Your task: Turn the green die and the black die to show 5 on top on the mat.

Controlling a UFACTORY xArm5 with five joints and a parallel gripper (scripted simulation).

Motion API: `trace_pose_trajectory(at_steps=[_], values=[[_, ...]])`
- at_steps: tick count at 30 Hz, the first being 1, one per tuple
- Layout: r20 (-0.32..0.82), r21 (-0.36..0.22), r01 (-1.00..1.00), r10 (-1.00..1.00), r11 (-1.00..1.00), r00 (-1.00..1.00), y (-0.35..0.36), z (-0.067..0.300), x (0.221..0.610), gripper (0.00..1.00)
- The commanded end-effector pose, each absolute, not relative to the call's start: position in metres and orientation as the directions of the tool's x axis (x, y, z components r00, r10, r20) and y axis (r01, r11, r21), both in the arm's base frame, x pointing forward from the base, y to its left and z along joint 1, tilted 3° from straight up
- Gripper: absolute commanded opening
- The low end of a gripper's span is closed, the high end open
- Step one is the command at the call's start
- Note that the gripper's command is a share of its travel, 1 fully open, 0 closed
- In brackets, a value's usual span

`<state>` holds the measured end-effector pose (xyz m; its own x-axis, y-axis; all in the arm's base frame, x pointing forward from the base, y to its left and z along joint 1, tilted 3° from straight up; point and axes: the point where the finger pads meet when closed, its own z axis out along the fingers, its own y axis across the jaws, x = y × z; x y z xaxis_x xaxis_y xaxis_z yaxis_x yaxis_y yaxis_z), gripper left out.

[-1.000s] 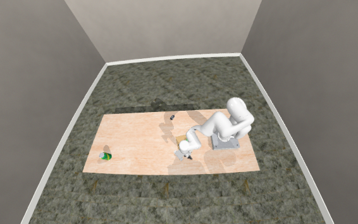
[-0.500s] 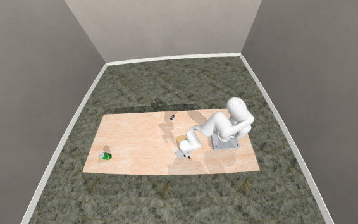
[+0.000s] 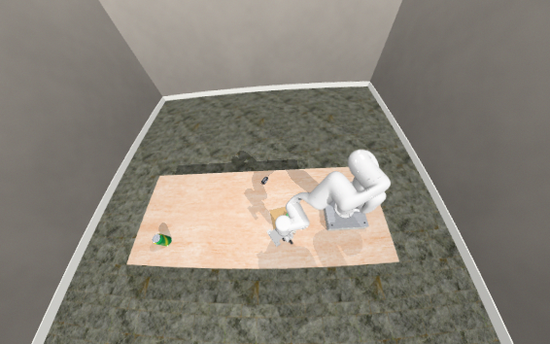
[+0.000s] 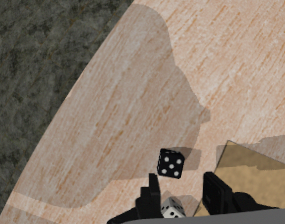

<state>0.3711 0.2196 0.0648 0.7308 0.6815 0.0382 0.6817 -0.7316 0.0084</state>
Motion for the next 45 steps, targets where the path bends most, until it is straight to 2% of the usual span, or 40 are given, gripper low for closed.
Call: trace_pose_trajectory(at_steps=[1,26,45], values=[[0.042,0.009,0.682,0.681,-0.732,0.731,0.220,0.066,0.372,0.47],[0.042,0.009,0.682,0.681,-0.732,0.731,0.220,0.063,0.372,0.47],[0.042,0.009,0.681,0.681,-0.732,0.731,0.220,0.042,0.373,0.47]])
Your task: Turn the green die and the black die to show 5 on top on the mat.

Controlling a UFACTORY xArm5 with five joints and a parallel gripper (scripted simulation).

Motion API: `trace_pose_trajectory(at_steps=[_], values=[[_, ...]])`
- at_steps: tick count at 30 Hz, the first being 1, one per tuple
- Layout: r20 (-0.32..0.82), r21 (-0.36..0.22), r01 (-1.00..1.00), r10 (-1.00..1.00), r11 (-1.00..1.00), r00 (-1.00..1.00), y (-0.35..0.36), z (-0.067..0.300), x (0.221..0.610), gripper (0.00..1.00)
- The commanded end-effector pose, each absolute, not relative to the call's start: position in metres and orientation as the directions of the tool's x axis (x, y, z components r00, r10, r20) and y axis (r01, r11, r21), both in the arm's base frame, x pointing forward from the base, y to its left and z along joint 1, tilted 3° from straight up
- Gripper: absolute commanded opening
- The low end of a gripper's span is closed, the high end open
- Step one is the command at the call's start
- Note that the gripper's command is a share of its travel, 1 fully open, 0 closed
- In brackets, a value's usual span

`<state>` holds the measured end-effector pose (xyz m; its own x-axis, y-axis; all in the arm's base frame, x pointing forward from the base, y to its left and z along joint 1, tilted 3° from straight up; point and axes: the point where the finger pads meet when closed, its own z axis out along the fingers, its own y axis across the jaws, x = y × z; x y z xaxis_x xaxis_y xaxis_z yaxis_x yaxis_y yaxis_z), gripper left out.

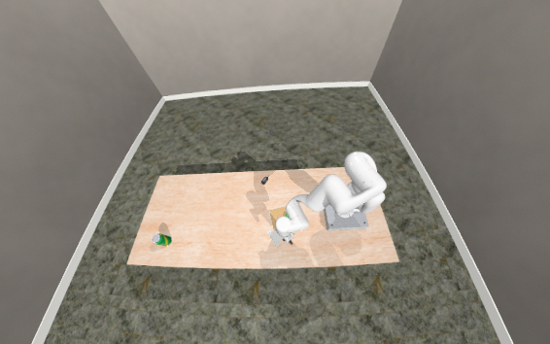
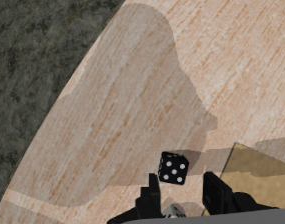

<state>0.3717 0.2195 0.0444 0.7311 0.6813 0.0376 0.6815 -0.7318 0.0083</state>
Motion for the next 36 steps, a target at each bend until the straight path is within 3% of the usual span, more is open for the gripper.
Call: trace_pose_trajectory(at_steps=[1,36], values=[[0.042,0.009,0.681,0.681,-0.732,0.731,0.220,0.040,0.373,0.47],[0.042,0.009,0.681,0.681,-0.732,0.731,0.221,0.014,0.375,0.47]])
